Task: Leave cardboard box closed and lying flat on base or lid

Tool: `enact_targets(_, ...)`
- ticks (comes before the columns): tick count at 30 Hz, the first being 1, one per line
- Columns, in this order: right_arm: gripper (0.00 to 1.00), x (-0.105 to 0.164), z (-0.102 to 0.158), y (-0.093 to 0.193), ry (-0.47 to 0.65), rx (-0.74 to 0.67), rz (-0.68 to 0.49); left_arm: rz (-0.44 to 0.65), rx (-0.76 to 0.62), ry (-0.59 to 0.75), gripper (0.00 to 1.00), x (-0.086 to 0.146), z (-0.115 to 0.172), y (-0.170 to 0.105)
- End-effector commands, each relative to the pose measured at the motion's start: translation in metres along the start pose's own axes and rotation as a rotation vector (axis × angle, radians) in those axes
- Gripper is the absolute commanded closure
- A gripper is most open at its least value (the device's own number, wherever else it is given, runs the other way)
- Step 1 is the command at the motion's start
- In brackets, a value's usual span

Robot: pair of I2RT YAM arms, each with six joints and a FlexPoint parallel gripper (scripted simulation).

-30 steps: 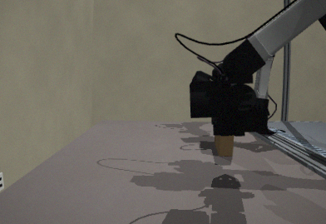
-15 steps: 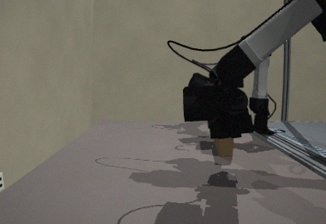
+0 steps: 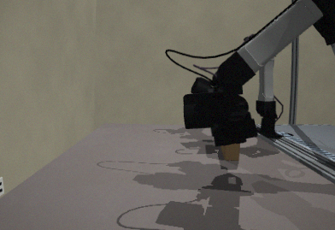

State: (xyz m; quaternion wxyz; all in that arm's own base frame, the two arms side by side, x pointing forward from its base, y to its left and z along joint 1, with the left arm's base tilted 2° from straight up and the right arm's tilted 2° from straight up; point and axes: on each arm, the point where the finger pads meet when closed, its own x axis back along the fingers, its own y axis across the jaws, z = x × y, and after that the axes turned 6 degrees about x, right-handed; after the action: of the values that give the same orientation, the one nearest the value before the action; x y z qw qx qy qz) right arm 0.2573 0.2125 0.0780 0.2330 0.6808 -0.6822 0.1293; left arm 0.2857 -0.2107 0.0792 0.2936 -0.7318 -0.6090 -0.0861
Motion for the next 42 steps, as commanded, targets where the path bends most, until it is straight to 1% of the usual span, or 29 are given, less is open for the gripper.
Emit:
enact_targets(1,1.00,-0.005,-0.007,-0.006,-0.023,-0.017,-0.013,0.014,0.034,-0.022,1.00,-0.002,-0.008,0.005)
enact_targets(4,1.00,-0.007,-0.003,-0.004,-0.020,-0.032,-0.021,0.012,0.042,-0.023,1.00,-0.002,-0.007,0.006)
enact_targets(5,1.00,-0.008,-0.008,-0.007,-0.025,-0.025,-0.019,0.020,0.043,-0.021,1.00,-0.004,-0.009,0.006)
enact_targets(20,1.00,-0.023,-0.006,-0.007,-0.028,-0.109,-0.067,0.067,0.127,-0.016,1.00,-0.019,-0.008,0.007)
enact_targets(21,1.00,-0.024,-0.001,-0.004,-0.024,-0.128,-0.075,0.066,0.135,-0.018,1.00,-0.019,-0.007,0.008)
enact_targets(22,1.00,-0.025,-0.007,-0.008,-0.029,-0.118,-0.074,0.074,0.136,-0.015,1.00,-0.021,-0.008,0.007)
enact_targets(35,1.00,-0.040,-0.005,-0.006,-0.032,-0.202,-0.122,0.120,0.218,-0.010,1.00,-0.036,-0.008,0.006)
enact_targets(38,1.00,-0.041,-0.002,-0.004,-0.030,-0.217,-0.127,0.119,0.227,-0.012,1.00,-0.035,-0.007,0.008)
enact_targets(39,1.00,-0.042,-0.006,-0.007,-0.034,-0.210,-0.128,0.126,0.228,-0.009,1.00,-0.038,-0.008,0.007)
enact_targets(42,1.00,-0.046,-0.004,-0.005,-0.033,-0.236,-0.141,0.138,0.248,-0.008,1.00,-0.042,-0.008,0.006)
